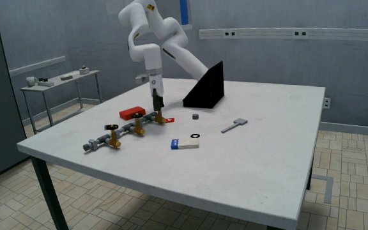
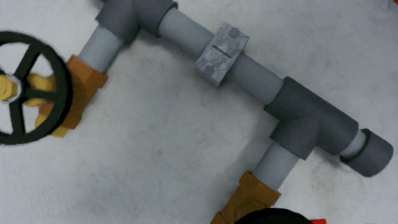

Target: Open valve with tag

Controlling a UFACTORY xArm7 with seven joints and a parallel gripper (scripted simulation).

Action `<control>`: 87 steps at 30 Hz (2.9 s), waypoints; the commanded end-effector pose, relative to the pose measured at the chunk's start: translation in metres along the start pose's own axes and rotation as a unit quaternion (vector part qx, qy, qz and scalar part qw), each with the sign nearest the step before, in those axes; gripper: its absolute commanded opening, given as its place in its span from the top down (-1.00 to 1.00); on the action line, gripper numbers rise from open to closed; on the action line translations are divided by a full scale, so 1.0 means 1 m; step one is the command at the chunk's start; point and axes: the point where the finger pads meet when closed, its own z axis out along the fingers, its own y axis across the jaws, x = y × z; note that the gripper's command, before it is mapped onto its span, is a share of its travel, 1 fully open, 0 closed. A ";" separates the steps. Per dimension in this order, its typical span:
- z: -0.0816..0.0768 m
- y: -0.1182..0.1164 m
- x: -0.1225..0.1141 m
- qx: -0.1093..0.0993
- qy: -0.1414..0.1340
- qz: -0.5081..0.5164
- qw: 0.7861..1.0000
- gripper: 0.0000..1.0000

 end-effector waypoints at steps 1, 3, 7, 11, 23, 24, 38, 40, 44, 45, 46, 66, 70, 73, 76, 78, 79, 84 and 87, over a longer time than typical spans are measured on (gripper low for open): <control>-0.001 -0.002 -0.001 0.018 0.022 0.136 0.990 -1.00; -0.001 -0.002 -0.001 0.020 0.024 0.158 0.987 -1.00; -0.001 -0.002 -0.001 0.021 0.024 0.171 0.985 -1.00; -0.001 -0.002 -0.001 0.021 0.024 0.174 0.984 -1.00; -0.001 -0.002 -0.001 0.021 0.024 0.174 0.984 1.00; -0.001 -0.002 -0.001 0.021 0.024 0.174 0.984 1.00; -0.001 -0.002 -0.001 0.021 0.024 0.174 0.984 1.00; -0.001 -0.002 -0.001 0.021 0.024 0.172 0.985 1.00; -0.001 -0.002 -0.001 0.020 0.024 0.162 0.986 1.00; -0.001 -0.002 -0.001 0.020 0.024 0.157 0.987 1.00; -0.001 -0.002 -0.001 0.020 0.024 0.151 0.988 1.00; -0.001 -0.002 -0.001 0.011 0.029 -0.168 0.985 1.00; -0.001 -0.002 -0.001 0.008 0.031 -0.285 0.958 1.00; -0.001 -0.002 -0.001 0.007 0.031 -0.315 0.948 1.00; -0.001 -0.002 -0.001 0.004 0.031 -0.407 0.913 1.00; -0.001 -0.002 -0.001 0.002 0.031 -0.468 0.883 1.00; -0.001 -0.002 -0.001 0.001 0.032 -0.493 0.869 1.00; -0.001 -0.002 -0.001 -0.003 0.034 -0.618 0.785 1.00; -0.001 -0.002 -0.001 -0.006 0.035 -0.686 0.726 1.00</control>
